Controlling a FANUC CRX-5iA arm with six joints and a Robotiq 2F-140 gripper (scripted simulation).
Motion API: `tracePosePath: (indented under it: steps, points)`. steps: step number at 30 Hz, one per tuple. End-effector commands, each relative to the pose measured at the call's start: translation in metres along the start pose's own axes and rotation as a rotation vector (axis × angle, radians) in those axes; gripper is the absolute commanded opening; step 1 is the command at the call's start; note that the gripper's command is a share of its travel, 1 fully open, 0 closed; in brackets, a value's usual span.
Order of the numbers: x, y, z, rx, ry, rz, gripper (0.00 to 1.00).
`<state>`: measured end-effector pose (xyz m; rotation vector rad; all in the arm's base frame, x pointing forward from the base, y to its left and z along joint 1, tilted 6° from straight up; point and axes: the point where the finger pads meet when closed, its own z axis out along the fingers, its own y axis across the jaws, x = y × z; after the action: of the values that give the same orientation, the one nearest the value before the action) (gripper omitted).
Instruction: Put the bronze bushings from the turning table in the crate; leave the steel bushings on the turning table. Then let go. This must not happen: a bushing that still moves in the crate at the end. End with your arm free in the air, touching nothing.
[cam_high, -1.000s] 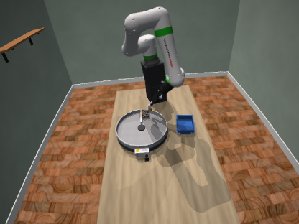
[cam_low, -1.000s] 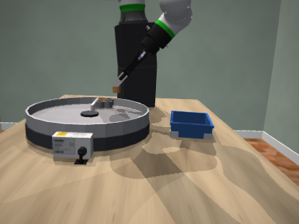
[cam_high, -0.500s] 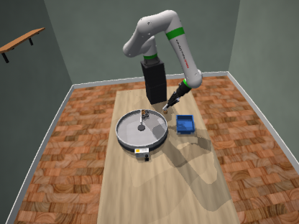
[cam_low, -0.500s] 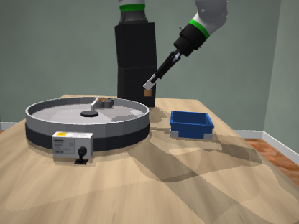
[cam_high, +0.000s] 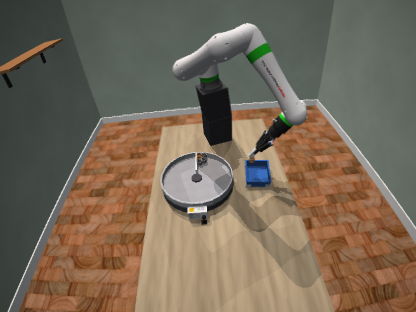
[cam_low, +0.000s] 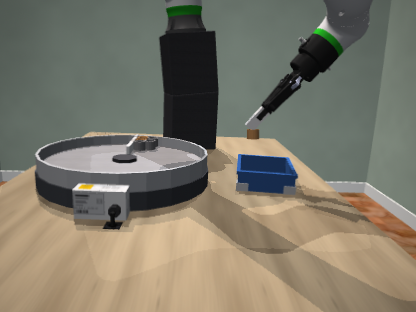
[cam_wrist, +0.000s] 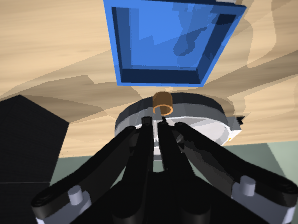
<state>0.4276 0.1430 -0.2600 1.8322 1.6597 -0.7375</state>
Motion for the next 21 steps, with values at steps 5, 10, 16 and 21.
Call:
tracePosePath:
  steps: [5,10,16,21]
  points:
    - [0.025,0.015,-0.020,0.002,-0.006,0.000,0.00]
    - [0.028,0.016,-0.023,0.002,-0.006,0.000,0.00]
    - [0.028,0.016,-0.023,0.002,-0.006,0.000,0.00]
    - [0.028,0.016,-0.023,0.002,-0.006,0.000,0.00]
